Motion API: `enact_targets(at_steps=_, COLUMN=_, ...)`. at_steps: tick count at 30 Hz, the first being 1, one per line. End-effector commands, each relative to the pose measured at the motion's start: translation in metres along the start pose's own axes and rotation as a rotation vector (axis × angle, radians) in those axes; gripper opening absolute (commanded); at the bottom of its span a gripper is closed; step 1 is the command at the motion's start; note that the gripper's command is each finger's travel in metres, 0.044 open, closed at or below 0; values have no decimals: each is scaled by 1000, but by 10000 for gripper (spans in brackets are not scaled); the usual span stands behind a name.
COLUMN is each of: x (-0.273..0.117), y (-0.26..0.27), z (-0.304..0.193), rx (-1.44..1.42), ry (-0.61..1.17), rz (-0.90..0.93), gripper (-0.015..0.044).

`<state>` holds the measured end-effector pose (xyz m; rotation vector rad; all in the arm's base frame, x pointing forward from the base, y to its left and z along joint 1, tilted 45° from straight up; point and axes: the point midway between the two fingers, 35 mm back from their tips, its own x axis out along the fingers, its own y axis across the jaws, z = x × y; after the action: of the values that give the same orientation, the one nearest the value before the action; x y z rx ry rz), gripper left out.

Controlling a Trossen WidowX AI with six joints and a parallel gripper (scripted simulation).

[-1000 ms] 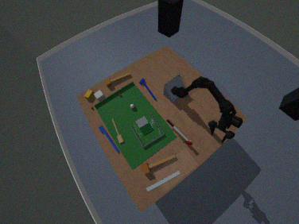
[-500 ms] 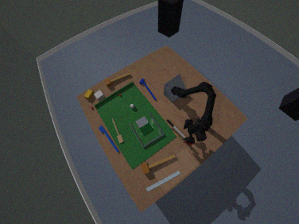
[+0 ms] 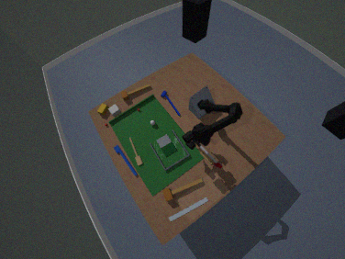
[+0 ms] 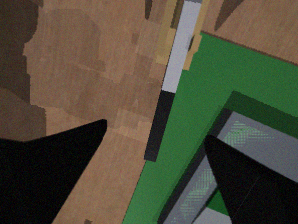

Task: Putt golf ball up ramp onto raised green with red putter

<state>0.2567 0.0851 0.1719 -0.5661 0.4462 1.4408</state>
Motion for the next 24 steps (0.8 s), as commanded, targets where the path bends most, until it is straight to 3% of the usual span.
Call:
enact_targets(at_steps=1, x=-9, y=-1, z=-10, rx=89, ry=-124, rz=-42, gripper=440)
enact_targets(at_steps=10, x=-7, y=-1, z=-11, rx=89, ry=-124, rz=-42, gripper=440)
enact_targets(at_steps=24, x=30, y=-2, z=-15, rx=88, ry=-125, rz=-42, gripper=440)
